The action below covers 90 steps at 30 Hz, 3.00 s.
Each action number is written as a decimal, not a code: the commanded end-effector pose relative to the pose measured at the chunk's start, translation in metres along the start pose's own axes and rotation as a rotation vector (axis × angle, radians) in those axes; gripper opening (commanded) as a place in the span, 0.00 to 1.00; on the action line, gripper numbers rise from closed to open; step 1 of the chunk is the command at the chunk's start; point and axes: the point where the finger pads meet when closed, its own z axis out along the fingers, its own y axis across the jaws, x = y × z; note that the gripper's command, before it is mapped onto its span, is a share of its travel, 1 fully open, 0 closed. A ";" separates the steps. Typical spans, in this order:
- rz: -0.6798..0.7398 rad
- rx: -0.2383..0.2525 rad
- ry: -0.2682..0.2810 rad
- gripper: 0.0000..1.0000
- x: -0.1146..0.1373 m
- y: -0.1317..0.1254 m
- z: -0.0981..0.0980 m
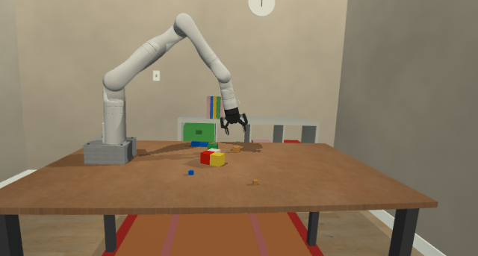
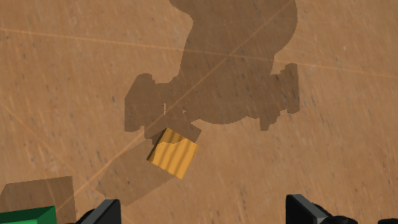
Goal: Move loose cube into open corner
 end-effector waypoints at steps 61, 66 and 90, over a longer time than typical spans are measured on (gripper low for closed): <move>-0.091 0.231 -0.125 1.00 -0.032 -0.114 -0.043; -0.091 0.231 -0.125 1.00 -0.032 -0.114 -0.043; -0.091 0.231 -0.125 0.83 -0.032 -0.114 -0.043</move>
